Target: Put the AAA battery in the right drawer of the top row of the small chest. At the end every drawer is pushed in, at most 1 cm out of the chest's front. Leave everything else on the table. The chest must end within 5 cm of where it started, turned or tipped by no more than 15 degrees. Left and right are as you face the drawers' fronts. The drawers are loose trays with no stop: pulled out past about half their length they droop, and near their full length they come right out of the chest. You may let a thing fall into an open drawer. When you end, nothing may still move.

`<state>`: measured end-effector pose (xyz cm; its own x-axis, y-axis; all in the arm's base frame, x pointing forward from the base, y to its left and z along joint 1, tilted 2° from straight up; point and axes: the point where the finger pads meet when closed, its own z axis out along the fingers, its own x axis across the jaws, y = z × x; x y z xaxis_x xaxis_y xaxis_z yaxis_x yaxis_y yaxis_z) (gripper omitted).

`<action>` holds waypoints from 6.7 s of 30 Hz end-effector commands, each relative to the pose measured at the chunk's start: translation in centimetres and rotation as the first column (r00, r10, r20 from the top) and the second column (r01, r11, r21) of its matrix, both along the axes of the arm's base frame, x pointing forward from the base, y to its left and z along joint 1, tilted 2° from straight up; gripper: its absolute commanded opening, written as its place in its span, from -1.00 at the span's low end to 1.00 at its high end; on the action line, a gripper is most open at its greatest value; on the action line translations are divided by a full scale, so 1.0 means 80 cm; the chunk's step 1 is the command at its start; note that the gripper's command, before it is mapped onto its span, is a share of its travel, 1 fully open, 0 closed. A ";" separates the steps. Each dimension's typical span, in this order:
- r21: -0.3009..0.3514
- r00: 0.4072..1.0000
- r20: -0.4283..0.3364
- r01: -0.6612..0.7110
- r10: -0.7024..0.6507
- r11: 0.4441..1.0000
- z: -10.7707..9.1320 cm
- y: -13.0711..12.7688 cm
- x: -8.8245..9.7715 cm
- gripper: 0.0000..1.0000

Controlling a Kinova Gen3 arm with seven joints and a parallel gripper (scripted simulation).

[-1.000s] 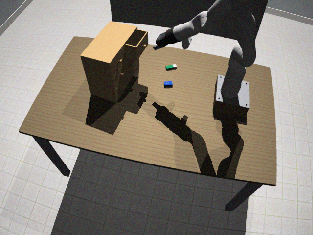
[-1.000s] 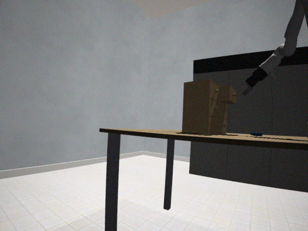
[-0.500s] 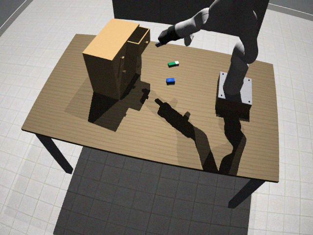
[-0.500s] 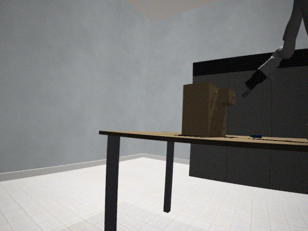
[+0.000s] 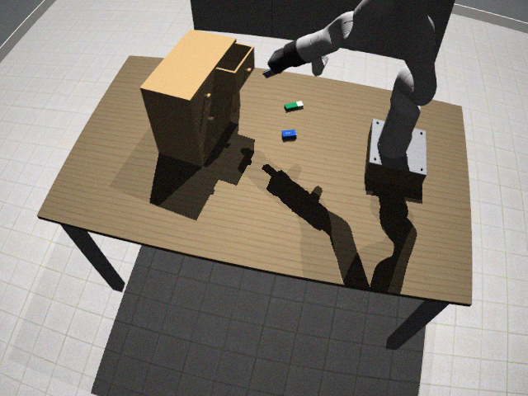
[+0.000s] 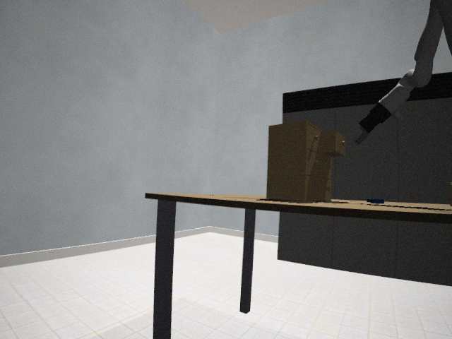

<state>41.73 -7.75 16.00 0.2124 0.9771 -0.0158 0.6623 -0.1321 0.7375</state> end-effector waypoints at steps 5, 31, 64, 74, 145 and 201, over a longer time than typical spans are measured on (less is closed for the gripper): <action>0.002 1.000 0.006 -0.004 0.004 1.000 0.001 0.002 0.004 -1.00; 0.002 1.000 0.006 -0.004 0.004 1.000 0.001 0.002 0.004 -1.00; 0.002 1.000 0.006 -0.004 0.003 1.000 0.003 0.005 0.008 -1.00; 0.003 1.000 0.002 -0.002 0.002 1.000 0.000 0.005 0.003 -1.00; 0.002 1.000 0.007 -0.004 0.004 1.000 0.003 0.004 0.008 -1.00; 0.001 1.000 0.010 -0.004 0.004 1.000 0.001 -0.013 0.089 -1.00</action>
